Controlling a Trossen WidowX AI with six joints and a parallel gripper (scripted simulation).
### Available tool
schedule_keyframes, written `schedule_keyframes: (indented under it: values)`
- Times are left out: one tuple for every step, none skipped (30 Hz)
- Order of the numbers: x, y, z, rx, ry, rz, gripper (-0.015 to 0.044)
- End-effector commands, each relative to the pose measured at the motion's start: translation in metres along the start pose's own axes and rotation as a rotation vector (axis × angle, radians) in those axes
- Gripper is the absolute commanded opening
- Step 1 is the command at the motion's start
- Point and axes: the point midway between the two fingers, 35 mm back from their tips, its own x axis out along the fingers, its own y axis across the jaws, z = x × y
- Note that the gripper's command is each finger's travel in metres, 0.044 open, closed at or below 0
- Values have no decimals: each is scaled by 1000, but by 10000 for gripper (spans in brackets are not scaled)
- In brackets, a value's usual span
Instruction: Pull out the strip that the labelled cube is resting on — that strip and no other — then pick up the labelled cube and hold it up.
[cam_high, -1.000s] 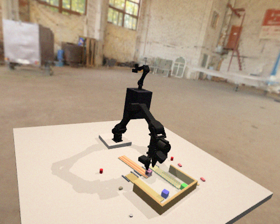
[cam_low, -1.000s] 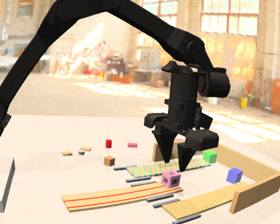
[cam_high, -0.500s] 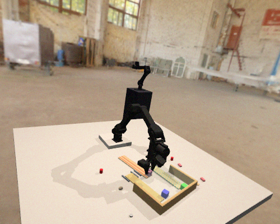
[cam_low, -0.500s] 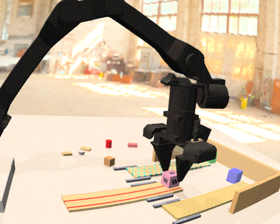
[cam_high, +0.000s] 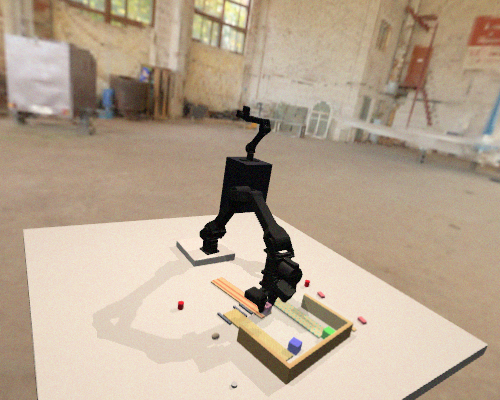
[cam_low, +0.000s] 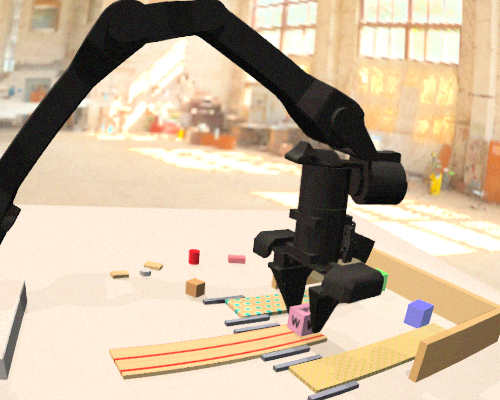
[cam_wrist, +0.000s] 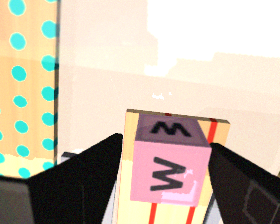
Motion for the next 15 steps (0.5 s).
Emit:
schedule_keyframes:
  values:
    - [0, 0, 0, 0, -1, 0, 145]
    - [0, 0, 0, 0, -1, 0, 138]
    - [0, 0, 0, 0, -1, 0, 132]
    - [0, 0, 0, 0, -1, 0, 125]
    - [0, 0, 0, 0, -1, 0, 118]
    - [0, 0, 0, 0, -1, 0, 112]
    - [0, 0, 0, 0, -1, 0, 105]
    - [0, 0, 0, 0, -1, 0, 79]
    - [0, 0, 0, 0, -1, 0, 53]
    - [-1, 0, 0, 0, -1, 0, 26]
    - [-2, 1, -2, 0, 0, 0, 0]
    - [-5, 1, -5, 0, 0, 0, 0]
    - [-8, 2, -8, 0, 1, 0, 0]
    - [-11, 3, -12, 0, 1, 0, 0]
    - [-14, 4, -15, 0, 2, 0, 0]
